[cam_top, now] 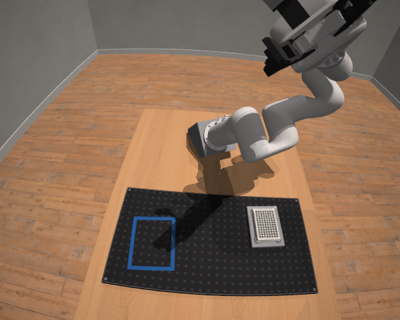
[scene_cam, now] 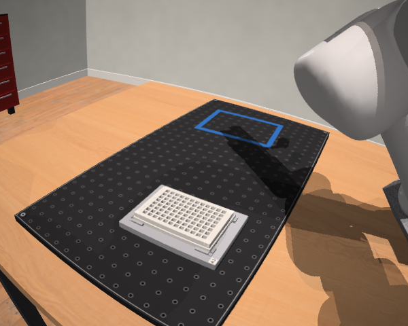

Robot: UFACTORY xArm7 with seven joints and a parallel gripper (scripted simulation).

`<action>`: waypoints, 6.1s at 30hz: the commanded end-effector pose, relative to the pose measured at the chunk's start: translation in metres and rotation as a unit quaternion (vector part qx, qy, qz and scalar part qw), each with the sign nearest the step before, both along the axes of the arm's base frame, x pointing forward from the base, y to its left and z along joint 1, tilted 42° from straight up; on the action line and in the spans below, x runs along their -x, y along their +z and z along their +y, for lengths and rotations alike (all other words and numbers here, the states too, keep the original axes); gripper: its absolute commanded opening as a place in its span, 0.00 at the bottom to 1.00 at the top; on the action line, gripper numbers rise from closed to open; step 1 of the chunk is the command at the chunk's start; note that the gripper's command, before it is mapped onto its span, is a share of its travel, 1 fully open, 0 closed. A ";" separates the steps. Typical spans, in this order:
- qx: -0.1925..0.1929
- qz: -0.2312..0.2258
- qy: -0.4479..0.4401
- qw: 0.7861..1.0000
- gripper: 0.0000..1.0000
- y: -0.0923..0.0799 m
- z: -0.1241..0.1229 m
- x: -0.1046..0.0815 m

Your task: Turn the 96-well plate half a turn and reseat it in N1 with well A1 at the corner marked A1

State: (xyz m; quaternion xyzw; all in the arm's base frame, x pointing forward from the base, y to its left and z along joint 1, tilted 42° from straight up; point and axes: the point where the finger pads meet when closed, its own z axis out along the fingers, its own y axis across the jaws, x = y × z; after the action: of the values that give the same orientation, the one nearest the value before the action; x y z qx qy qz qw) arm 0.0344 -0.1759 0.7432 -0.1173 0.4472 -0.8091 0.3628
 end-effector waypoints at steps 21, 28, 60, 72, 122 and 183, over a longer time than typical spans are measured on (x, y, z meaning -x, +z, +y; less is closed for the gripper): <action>-0.002 0.144 0.060 0.988 1.00 -0.043 0.003 -0.086; 0.002 0.176 0.074 0.982 1.00 -0.061 0.010 -0.115; 0.064 0.352 0.163 0.920 1.00 -0.135 0.059 -0.203; 0.095 0.405 0.193 0.889 1.00 -0.161 0.081 -0.224; 0.273 0.574 0.317 0.704 1.00 -0.302 0.209 -0.273; 0.510 0.630 0.422 0.407 1.00 -0.457 0.329 -0.216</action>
State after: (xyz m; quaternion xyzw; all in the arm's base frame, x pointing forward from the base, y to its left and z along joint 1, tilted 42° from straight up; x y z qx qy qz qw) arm 0.2508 0.1521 0.2856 -0.9311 -0.0515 -0.3299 0.1471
